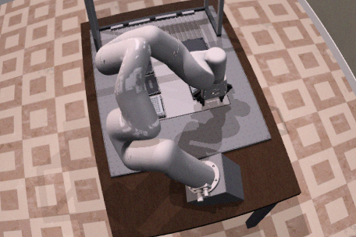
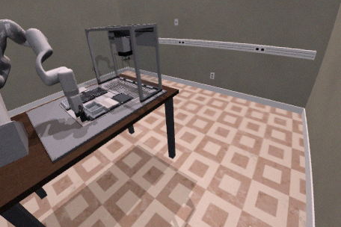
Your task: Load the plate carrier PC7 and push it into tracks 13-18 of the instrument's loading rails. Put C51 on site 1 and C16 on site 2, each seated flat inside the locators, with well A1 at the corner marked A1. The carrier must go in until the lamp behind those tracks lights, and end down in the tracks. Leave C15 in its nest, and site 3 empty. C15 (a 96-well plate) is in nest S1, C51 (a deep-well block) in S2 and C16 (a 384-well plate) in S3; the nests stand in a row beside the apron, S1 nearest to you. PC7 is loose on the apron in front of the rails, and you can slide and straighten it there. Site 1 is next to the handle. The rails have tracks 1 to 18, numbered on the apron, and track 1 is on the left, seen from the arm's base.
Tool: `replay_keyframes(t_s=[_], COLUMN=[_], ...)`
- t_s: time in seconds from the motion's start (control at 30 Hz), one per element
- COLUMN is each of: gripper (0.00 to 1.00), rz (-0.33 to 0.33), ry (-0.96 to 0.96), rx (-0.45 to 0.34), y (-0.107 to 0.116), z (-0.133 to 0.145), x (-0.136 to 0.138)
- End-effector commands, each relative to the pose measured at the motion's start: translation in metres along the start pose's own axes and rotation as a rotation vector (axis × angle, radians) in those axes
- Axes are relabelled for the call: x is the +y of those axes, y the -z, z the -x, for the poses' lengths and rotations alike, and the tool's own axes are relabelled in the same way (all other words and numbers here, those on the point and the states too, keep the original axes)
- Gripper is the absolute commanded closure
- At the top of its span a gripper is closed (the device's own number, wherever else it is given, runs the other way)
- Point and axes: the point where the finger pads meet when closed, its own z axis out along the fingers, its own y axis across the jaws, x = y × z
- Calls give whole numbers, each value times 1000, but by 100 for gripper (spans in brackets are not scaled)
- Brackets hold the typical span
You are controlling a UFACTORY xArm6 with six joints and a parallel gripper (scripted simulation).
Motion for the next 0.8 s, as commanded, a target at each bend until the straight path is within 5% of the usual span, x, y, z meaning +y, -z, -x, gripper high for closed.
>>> replay_keyframes(t_s=[0.0, 0.77], gripper=[18, 18], rz=[2, 2], ry=[1, 1], rx=[3, 3], y=[1, 1], z=[-5, -24], x=[1, 1])
